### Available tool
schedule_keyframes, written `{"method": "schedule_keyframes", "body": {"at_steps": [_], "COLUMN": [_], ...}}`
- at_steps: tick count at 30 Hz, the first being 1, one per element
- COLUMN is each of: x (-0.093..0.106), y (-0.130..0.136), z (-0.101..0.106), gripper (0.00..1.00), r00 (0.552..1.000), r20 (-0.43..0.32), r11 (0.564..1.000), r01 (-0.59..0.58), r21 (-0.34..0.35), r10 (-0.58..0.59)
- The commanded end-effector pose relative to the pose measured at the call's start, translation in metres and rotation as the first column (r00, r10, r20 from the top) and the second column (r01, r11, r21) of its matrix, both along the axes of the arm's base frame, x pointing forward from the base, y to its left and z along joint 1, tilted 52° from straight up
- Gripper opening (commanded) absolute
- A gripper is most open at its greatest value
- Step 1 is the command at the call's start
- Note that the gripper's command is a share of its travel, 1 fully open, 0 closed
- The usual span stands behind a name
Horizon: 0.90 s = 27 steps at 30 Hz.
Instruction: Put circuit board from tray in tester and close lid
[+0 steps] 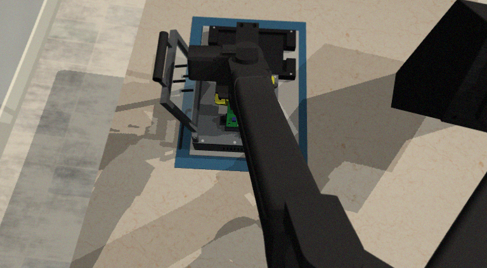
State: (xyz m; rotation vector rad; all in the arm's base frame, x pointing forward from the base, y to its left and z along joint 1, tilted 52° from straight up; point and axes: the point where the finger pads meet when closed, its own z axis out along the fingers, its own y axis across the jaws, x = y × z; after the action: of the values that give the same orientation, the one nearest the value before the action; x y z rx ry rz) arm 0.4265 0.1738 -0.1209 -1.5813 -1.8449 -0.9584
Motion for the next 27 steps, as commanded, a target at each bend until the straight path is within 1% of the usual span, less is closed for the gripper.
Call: {"method": "schedule_keyframes", "body": {"at_steps": [1,27], "x": [0.0013,0.0012], "y": [-0.005,-0.005], "z": [-0.0024,-0.0024], "gripper": [0.72,0.72], "r00": [1.0,1.0], "r20": [-0.006,-0.018], "r11": [1.0,1.0], "r01": [0.006,0.016], "r21": [-0.004,-0.003], "r10": [-0.006,-0.016]}}
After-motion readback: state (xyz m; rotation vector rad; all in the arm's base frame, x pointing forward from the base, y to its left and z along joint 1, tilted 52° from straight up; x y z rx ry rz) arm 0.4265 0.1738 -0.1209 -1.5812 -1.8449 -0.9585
